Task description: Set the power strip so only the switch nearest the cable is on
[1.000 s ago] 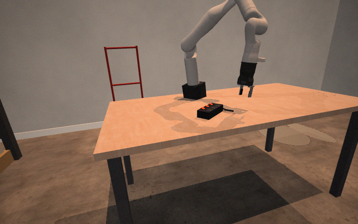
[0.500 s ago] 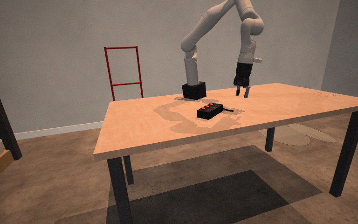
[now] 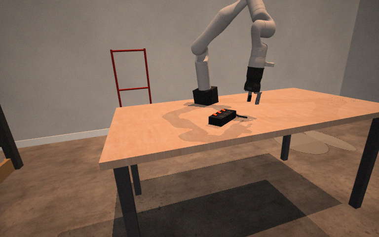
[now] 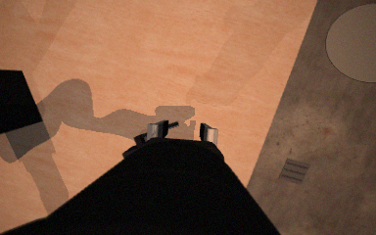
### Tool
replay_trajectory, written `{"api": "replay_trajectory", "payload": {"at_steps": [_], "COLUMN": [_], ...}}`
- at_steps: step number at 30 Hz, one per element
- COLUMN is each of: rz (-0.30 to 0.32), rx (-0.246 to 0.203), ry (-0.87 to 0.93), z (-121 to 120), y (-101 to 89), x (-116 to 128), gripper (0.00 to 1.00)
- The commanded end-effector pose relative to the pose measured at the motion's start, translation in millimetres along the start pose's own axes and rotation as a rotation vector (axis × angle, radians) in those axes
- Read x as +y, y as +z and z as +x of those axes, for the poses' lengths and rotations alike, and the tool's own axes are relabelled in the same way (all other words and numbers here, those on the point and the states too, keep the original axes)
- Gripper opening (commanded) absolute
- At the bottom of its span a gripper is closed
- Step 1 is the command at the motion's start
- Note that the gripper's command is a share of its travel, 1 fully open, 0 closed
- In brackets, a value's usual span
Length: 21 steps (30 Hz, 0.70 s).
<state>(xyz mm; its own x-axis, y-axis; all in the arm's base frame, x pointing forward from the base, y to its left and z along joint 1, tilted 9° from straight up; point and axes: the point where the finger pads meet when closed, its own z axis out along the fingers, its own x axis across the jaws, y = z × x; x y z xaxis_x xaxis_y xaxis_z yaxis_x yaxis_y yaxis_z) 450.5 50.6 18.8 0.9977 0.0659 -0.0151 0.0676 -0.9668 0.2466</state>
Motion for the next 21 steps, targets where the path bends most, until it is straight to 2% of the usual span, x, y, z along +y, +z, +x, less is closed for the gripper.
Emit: {"api": "replay_trajectory", "payload": {"at_steps": [1,2,7,8,13,14,21], "rz": [0.001,0.003,0.003,0.005,0.005,0.007,0.009], "rx": [0.001,0.001,0.001,0.001,0.001,0.000,0.000], "ry": [0.001,0.039,0.039,0.077,0.077,0.114,0.151], "z": [0,-2,-2,-4,-4,-6,-8], "y": [-0.7,0.9,0.9,2.4,2.4,3.9,5.3], "x": [0,7,7,15,15,21,28], "gripper": [1.00,1.00,1.00,1.00,1.00,1.00,1.00]}}
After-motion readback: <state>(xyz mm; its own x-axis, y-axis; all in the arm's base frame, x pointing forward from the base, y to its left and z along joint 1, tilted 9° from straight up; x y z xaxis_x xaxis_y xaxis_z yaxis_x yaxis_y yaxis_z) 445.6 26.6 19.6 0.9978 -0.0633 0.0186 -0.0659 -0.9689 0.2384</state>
